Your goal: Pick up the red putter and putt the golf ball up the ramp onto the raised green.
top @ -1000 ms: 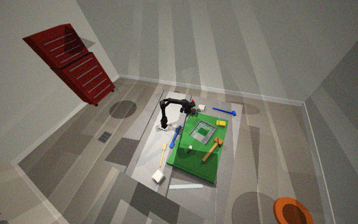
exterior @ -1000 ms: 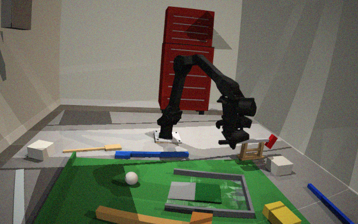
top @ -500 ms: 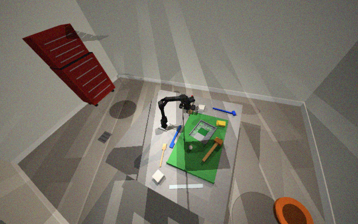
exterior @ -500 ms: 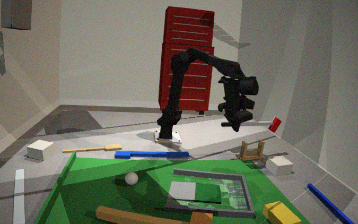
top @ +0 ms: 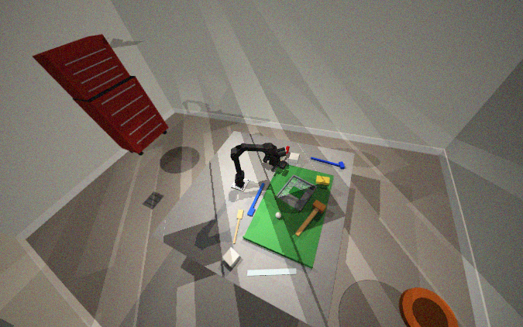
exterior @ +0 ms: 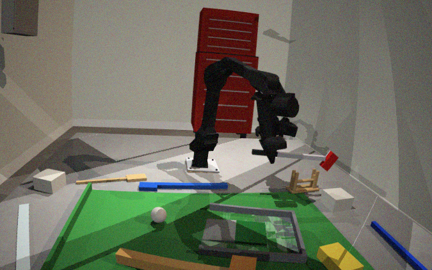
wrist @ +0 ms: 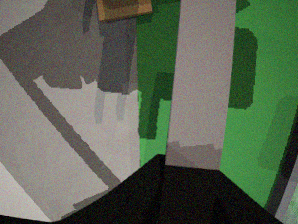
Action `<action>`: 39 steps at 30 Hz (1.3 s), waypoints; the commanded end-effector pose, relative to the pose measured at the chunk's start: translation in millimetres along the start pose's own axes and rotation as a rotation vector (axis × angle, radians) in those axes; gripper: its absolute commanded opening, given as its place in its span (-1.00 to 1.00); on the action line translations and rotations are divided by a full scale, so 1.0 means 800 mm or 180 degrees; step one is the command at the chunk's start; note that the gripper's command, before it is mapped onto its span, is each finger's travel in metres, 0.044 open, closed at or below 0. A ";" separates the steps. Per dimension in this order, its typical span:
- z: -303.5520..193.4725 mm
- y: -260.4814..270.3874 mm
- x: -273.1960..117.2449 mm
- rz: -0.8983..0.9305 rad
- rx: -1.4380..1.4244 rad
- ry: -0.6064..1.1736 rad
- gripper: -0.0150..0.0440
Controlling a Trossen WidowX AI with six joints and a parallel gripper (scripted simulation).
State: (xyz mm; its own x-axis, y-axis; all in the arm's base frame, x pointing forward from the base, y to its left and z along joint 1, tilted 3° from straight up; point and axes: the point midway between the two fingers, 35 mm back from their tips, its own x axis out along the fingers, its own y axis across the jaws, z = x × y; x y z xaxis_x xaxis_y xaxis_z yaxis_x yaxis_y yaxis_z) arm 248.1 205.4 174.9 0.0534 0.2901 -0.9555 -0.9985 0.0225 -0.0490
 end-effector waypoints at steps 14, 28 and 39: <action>-0.107 -0.048 -0.024 -0.0225 0.1224 0.0187 -0.49; -0.198 -0.064 -0.050 -0.0393 0.2329 0.0333 -0.49; -0.270 -0.058 -0.070 -0.0506 0.3204 0.0437 -0.49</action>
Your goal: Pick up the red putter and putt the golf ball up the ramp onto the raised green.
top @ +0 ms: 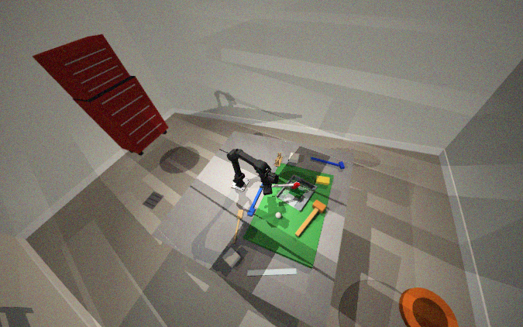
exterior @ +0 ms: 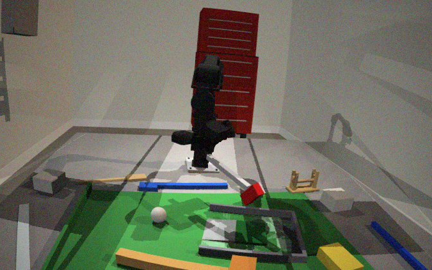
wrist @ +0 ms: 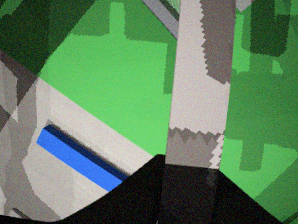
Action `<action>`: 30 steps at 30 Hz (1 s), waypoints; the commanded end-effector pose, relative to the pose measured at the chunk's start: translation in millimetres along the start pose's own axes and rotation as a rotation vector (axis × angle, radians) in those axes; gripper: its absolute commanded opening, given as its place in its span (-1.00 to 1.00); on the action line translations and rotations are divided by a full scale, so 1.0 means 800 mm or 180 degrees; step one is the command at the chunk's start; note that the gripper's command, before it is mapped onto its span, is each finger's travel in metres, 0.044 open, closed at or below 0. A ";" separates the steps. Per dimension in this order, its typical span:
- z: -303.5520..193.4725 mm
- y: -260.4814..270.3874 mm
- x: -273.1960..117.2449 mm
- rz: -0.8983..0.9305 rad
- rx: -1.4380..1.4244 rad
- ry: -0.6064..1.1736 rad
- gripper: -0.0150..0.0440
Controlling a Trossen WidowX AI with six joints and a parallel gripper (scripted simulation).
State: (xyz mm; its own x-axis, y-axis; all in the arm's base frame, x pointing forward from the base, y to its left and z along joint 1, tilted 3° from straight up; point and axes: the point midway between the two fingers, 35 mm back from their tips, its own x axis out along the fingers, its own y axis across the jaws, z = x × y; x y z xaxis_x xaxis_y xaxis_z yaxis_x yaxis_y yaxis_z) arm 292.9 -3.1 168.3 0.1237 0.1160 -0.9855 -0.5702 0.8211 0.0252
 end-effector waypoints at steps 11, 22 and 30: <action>-0.071 -0.059 -0.012 -0.0121 0.1110 0.0143 -0.49; -0.134 -0.090 -0.023 -0.0199 0.1986 0.0248 -0.49; -0.167 -0.101 -0.028 -0.0232 0.2423 0.0297 -0.49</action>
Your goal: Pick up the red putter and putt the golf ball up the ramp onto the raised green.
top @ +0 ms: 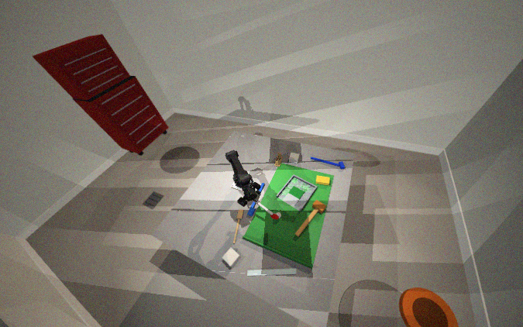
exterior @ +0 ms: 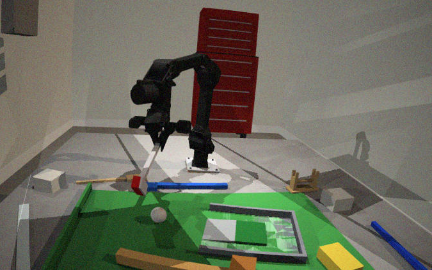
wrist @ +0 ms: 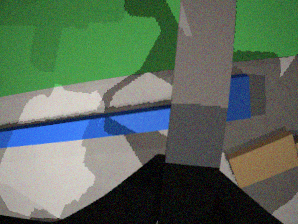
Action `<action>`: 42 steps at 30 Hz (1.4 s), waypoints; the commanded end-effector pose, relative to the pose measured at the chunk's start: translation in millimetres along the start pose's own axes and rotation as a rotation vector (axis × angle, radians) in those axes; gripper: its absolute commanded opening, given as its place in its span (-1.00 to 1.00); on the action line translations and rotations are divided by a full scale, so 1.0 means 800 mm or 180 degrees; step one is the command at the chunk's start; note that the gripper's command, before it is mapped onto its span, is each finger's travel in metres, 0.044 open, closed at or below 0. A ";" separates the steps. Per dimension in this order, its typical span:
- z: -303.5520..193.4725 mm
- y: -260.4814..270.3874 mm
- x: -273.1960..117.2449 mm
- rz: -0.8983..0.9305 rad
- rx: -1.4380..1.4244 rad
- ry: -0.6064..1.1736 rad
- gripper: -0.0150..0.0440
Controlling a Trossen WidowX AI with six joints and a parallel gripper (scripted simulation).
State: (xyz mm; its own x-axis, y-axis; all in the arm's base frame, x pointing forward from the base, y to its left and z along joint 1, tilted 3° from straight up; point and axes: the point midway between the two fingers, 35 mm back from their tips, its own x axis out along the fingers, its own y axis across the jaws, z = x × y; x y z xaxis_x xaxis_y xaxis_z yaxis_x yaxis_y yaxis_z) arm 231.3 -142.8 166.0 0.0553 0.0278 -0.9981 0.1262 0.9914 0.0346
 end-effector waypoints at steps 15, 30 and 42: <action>-0.004 -0.005 0.049 -0.0004 0.0099 0.0013 -0.49; -0.004 -0.005 0.072 -0.0003 0.0099 0.0012 -0.49; -0.005 -0.005 0.083 0.0005 0.0087 0.0015 -0.49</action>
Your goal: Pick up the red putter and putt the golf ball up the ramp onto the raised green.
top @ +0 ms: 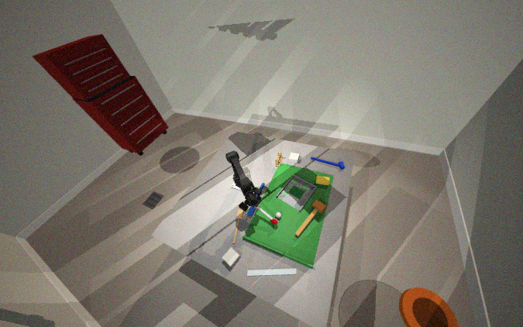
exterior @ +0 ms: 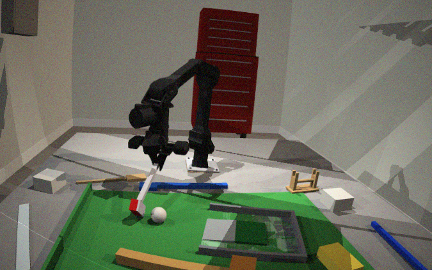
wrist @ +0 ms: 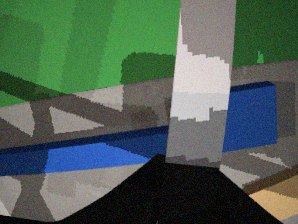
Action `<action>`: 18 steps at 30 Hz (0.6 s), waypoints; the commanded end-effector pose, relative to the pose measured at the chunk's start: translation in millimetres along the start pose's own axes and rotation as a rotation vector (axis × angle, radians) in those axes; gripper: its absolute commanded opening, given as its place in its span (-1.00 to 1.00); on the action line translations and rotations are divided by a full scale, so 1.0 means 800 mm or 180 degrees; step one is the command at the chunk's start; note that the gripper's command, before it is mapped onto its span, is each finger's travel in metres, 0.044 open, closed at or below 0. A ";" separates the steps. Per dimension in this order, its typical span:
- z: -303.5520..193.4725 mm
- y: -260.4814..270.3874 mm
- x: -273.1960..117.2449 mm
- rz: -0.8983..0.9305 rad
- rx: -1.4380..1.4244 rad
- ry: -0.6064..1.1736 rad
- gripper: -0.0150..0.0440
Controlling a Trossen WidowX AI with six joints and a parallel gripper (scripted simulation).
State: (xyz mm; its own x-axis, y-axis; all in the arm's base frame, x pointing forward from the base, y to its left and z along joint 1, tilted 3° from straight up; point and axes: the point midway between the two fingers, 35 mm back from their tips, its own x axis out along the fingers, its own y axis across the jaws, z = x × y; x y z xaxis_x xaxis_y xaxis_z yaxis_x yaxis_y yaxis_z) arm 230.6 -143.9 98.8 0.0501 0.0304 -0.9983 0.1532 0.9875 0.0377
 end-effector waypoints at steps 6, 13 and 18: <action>0.000 0.000 -0.001 -0.0001 0.0000 -0.0002 -0.49; 0.001 -0.024 0.002 -0.0012 0.0007 -0.0004 -0.49; 0.000 -0.038 0.003 -0.0018 0.0012 -0.0005 -0.49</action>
State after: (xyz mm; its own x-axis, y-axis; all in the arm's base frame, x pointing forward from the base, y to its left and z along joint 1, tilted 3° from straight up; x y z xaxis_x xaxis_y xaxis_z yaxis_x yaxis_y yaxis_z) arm 225.8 -168.1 94.5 0.0456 0.0307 -0.9985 0.1613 0.9862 0.0377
